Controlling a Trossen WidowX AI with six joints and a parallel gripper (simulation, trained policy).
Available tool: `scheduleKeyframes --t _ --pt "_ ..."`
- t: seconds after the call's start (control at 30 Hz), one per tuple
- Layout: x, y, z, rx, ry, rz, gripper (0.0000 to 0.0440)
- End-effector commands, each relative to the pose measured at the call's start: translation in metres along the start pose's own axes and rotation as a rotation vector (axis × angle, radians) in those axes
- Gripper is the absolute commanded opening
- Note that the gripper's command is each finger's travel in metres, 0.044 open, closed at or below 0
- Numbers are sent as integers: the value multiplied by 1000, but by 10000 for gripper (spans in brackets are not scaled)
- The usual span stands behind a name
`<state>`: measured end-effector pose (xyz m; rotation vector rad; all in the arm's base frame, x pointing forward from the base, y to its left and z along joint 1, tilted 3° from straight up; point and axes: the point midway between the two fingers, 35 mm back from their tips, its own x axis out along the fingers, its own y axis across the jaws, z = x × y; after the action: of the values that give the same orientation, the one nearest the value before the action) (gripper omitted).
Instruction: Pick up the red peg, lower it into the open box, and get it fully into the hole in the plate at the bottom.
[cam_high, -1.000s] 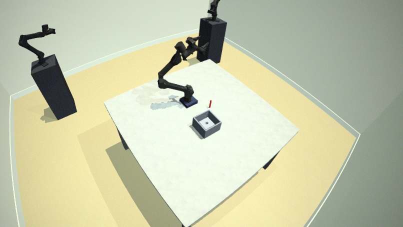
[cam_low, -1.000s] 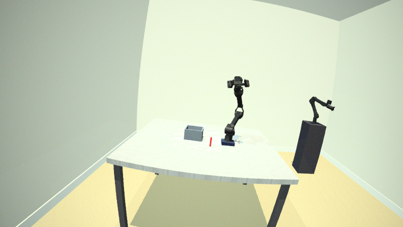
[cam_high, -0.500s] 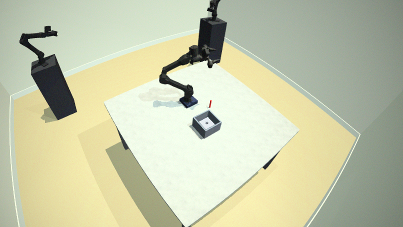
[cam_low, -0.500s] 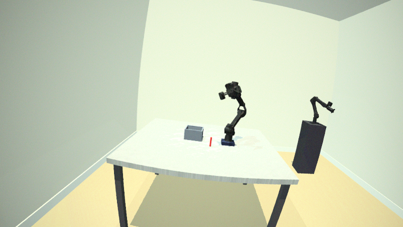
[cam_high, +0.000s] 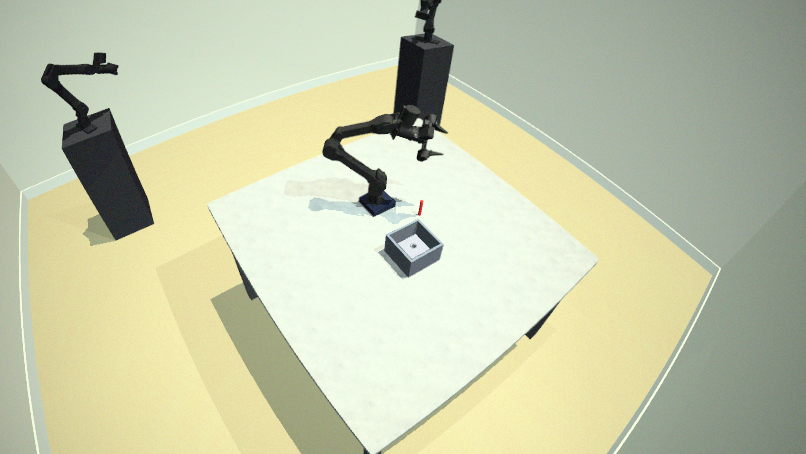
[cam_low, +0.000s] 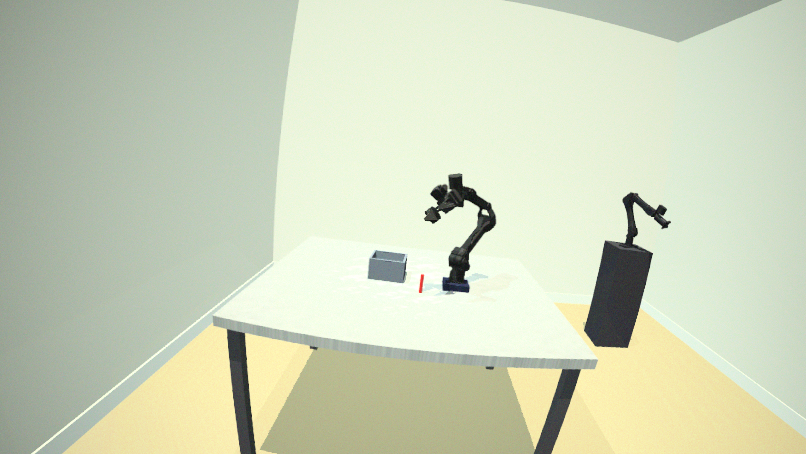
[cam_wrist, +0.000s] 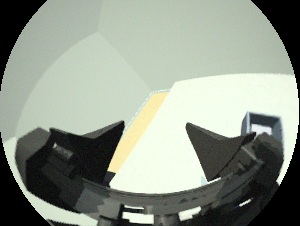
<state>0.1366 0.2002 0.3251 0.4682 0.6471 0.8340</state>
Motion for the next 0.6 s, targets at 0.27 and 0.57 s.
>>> scheduleKeyframes --t 0.27,0.57 --pt "28 -76 -41 212 143 -333 440" --pt "32 -124 -73 391 233 -574 440"
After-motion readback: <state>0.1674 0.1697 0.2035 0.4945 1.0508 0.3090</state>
